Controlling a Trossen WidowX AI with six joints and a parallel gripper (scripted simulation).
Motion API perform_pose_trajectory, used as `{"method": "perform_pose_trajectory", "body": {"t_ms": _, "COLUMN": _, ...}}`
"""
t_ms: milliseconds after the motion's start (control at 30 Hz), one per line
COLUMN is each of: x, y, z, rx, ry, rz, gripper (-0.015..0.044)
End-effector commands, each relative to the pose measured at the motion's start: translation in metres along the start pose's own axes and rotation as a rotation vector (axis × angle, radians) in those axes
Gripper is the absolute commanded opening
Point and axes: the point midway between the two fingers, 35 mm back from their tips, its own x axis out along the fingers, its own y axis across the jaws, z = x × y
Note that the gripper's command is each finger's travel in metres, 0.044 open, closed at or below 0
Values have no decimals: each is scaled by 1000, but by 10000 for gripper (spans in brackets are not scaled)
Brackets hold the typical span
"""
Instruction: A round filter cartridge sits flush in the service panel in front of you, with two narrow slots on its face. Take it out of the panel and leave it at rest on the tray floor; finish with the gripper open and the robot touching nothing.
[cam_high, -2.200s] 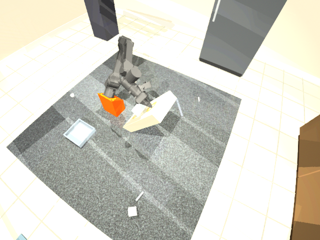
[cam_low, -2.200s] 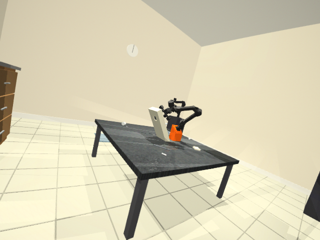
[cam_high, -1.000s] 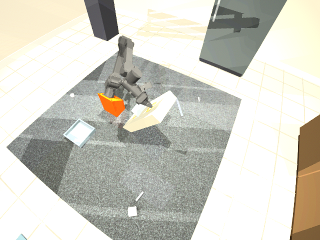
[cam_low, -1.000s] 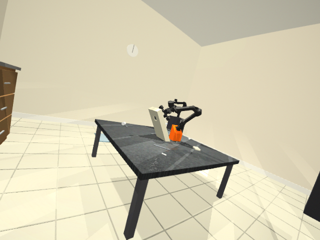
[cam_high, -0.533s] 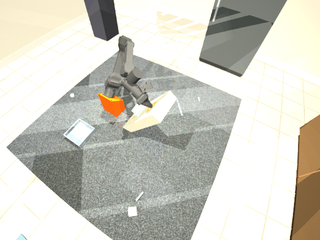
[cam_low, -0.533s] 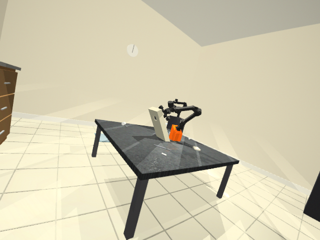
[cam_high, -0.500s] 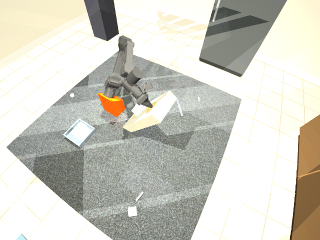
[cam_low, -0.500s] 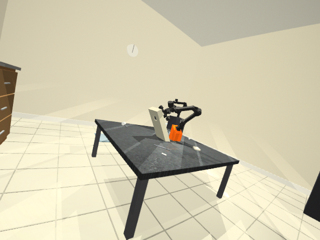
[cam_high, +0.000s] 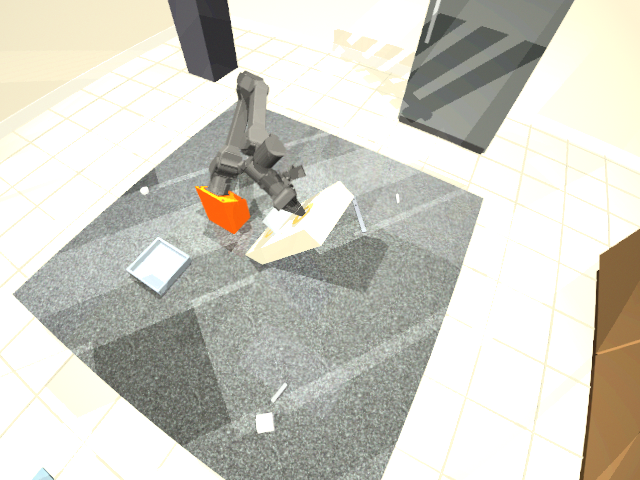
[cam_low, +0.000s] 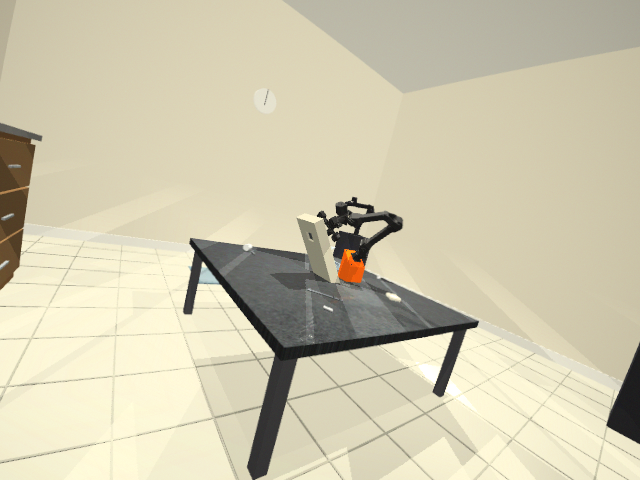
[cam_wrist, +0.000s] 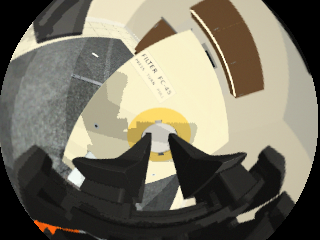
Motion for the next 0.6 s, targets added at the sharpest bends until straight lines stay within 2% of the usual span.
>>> {"method": "perform_pose_trajectory", "body": {"t_ms": 0, "x": 0, "y": 0, "z": 0, "rx": -1, "ry": 2, "rz": -2, "gripper": 94}}
{"method": "perform_pose_trajectory", "body": {"t_ms": 200, "x": 0, "y": 0, "z": 0, "rx": -1, "ry": 2, "rz": -2, "gripper": 54}}
{"method": "perform_pose_trajectory", "body": {"t_ms": 267, "x": 0, "y": 0, "z": 0, "rx": -1, "ry": 2, "rz": -2, "gripper": 2}}
{"method": "perform_pose_trajectory", "body": {"t_ms": 567, "x": 6, "y": 1, "z": -2, "rx": 203, "ry": 11, "rz": 1, "gripper": 0}}
